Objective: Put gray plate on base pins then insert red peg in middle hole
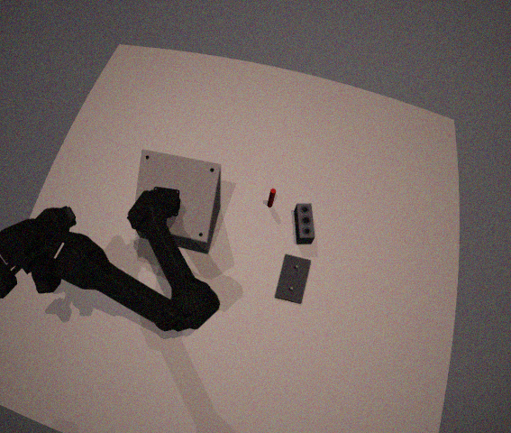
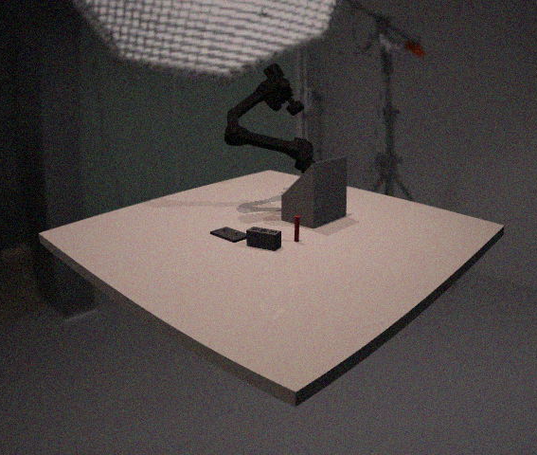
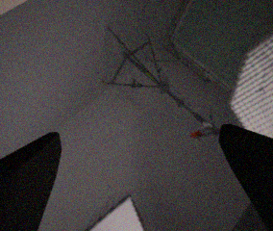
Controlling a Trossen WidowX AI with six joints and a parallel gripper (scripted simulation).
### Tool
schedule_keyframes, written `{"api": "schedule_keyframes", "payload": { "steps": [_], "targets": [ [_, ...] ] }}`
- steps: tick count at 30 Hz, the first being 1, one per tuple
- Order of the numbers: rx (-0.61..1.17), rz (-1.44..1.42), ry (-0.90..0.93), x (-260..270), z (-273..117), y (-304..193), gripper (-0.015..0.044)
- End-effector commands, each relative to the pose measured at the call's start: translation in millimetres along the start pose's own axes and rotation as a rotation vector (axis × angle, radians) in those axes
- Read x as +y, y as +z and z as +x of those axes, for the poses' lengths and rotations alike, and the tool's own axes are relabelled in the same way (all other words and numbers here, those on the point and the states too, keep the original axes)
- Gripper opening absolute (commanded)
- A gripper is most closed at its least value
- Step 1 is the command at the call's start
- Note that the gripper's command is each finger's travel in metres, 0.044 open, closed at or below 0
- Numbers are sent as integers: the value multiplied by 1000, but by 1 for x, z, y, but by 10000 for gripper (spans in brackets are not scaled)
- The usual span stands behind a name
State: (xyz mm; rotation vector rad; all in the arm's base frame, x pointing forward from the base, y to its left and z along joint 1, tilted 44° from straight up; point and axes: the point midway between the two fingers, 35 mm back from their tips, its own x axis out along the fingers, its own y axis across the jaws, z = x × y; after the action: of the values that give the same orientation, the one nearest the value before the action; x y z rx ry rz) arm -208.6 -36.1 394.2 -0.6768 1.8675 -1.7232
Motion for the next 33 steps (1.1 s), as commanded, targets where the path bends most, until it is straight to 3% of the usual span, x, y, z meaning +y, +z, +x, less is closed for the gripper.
{"api": "schedule_keyframes", "payload": {
  "steps": [1, 3, 8, 17, 25, 33],
  "targets": [
    [0, 0, 0, 0, 0, 0, 426],
    [39, 52, 9, 2, -2, -10, 440],
    [328, 431, 30, 25, -25, -80, 440],
    [867, 961, -88, 72, -107, -174, 440],
    [1331, 1477, -393, 131, -217, -213, 440],
    [1762, 1854, -879, 188, -337, -193, 440]
  ]
}}
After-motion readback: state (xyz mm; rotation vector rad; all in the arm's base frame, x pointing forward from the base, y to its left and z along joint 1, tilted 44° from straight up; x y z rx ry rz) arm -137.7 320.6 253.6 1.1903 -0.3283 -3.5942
